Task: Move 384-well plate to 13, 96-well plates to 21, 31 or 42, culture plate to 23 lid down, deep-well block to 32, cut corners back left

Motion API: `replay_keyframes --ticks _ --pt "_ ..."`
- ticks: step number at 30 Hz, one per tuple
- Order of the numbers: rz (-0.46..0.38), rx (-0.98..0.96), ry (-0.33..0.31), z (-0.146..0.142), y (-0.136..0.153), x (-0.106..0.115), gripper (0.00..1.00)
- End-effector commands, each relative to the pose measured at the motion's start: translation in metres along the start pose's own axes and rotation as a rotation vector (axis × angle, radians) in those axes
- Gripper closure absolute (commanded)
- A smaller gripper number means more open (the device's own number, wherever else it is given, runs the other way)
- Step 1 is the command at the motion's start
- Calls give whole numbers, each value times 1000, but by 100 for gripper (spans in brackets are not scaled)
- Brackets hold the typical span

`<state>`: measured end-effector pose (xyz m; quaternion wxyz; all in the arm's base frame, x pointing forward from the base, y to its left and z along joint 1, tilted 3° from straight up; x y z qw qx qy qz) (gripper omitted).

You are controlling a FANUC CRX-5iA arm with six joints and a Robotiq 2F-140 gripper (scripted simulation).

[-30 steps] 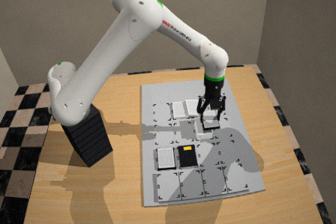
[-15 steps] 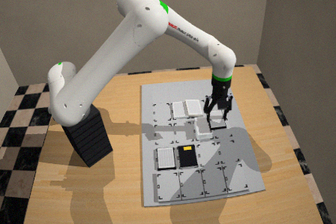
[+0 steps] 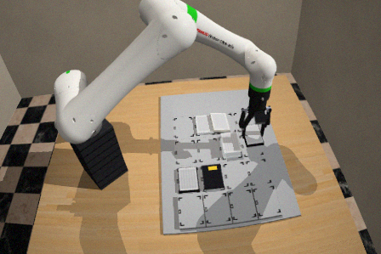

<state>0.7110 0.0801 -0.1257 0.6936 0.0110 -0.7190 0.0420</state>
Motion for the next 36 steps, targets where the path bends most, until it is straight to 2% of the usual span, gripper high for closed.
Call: replay_keyframes --ticks 1,14,36 --pt "0 0 -2 -6 -1 1 90" --pt "0 0 -2 -6 -1 -2 90" --pt "0 0 -2 -6 -1 -29 90"
Point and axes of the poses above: the point where the finger pads meet when closed, its own x axis back along the fingers, its own z axis across the jaws, y = z × x, the point moved 6 cm from there along x, back along the fingers, and after that the axes turned 4 degrees about x, right-handed, at the moved point
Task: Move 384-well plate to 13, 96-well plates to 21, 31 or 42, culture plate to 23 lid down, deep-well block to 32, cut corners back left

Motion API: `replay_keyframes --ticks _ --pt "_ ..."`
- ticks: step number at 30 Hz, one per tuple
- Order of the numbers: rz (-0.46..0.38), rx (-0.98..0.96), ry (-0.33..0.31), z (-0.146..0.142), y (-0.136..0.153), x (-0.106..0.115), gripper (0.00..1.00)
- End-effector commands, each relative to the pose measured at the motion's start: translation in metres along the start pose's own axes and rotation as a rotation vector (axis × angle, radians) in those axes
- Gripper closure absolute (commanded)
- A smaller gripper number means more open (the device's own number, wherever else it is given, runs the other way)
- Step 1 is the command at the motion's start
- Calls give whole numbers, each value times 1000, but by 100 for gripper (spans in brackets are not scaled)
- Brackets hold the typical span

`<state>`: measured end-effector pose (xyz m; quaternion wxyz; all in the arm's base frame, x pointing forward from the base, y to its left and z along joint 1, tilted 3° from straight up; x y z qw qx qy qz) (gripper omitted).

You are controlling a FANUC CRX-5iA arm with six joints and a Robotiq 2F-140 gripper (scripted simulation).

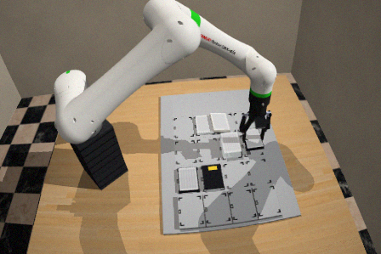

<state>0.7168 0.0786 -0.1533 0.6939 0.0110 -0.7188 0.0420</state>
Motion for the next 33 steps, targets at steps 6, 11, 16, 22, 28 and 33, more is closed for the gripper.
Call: replay_keyframes --ticks 6,11,16,22,28,33 --pt "0 0 -3 -1 0 -9 90" --pt "0 0 -3 -1 0 -15 90" --pt "0 0 -3 -1 0 -20 90" --pt "0 0 -3 -1 0 -23 90" --pt "0 0 -3 -1 0 -23 90" --pt "0 0 -3 -1 0 -23 90"
Point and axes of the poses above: the point where the finger pads meet when closed, its own x axis back along the fingers, its own z axis across the jaws, y = z × x, the point moved 6 cm from there along x, back along the fingers, and after that the axes turned 4 degrees about x, right-handed, at the moved point
